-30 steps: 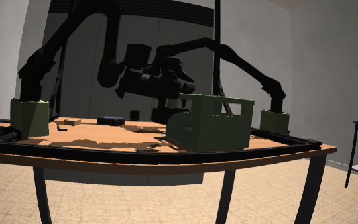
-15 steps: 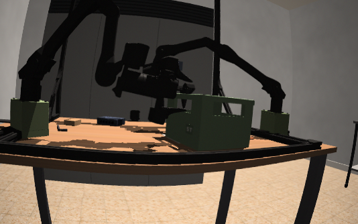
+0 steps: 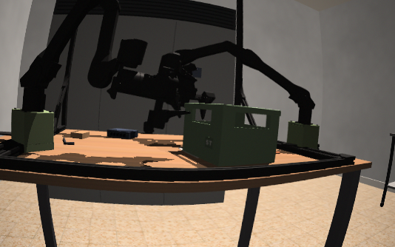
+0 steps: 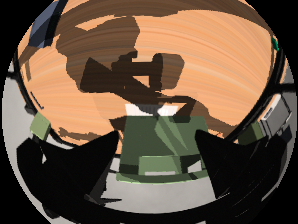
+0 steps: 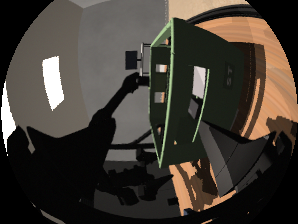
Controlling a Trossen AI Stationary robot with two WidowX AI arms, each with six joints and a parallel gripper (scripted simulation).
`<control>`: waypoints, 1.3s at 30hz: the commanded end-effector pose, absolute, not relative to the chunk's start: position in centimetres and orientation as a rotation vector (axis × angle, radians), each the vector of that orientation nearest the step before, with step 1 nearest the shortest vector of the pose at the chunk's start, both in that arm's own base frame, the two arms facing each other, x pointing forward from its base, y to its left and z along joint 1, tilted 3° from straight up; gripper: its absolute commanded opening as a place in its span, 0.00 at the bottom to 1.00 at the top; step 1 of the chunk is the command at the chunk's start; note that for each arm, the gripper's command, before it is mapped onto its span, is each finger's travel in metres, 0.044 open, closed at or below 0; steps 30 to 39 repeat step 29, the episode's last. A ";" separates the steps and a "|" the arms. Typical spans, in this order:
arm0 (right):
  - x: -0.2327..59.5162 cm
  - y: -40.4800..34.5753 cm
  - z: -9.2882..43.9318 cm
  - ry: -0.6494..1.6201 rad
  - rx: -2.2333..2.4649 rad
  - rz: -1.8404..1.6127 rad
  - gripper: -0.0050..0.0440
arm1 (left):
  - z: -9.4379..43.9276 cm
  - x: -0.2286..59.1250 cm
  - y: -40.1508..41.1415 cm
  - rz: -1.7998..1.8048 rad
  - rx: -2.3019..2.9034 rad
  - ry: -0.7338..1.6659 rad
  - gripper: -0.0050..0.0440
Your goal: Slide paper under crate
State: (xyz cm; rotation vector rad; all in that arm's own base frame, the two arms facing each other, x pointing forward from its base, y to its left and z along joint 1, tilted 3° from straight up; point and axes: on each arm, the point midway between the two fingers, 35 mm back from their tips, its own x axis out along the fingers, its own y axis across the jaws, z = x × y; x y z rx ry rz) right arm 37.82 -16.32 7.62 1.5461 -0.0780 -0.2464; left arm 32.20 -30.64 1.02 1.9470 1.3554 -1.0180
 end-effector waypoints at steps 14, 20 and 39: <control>34.8 -15.3 8.8 -0.091 1.542 -0.233 0.92 | 0.9 32.1 -30.6 -1.019 1.942 1.362 0.92; 34.8 -15.3 8.8 -0.091 1.542 -0.233 0.92 | 0.9 32.1 -30.6 -1.019 1.942 1.362 0.92; 34.8 -15.3 8.8 -0.091 1.542 -0.233 0.92 | 0.9 32.1 -30.6 -1.019 1.942 1.362 0.92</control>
